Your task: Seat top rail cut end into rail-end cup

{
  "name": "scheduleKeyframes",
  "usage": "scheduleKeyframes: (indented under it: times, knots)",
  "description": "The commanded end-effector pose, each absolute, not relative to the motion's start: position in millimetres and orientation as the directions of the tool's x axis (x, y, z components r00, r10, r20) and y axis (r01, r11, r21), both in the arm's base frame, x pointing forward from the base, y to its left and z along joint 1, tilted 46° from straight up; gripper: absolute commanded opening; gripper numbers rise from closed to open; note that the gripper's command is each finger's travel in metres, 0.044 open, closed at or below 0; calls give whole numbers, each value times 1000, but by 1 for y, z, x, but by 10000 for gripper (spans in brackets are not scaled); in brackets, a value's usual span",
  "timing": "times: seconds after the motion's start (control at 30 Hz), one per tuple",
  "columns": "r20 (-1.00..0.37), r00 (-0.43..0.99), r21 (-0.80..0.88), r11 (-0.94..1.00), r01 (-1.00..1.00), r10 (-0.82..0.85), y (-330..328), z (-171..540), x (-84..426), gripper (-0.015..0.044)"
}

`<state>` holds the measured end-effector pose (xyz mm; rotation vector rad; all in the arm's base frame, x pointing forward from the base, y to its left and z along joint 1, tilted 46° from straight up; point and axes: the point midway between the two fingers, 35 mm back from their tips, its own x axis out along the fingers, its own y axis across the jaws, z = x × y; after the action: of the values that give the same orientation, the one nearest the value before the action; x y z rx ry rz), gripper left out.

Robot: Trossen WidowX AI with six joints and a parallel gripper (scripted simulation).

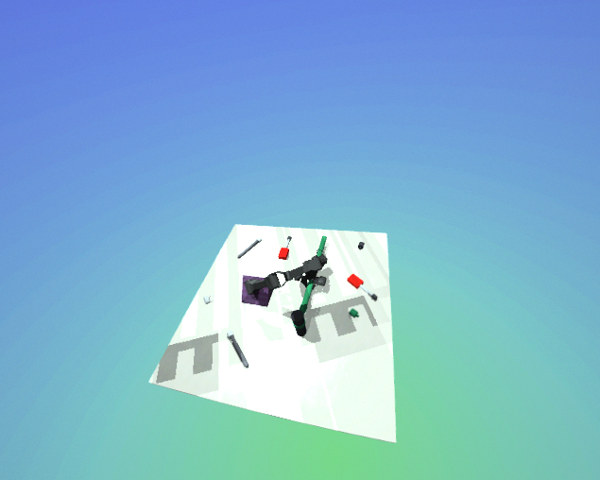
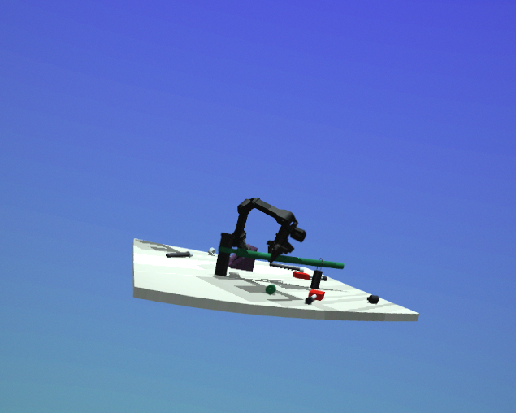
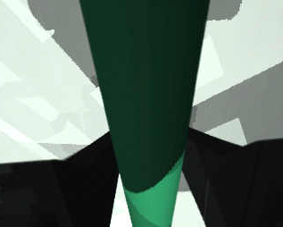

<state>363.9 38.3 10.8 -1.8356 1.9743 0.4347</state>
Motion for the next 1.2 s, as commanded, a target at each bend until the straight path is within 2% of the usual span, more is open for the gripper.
scheduleKeyframes:
  times: [0.0,1.17]
  knots:
    - [-492,-50,-48,84,-995,-869,39,12,364,0]
    - [-479,-50,-46,82,-996,-877,41,15,365,0]
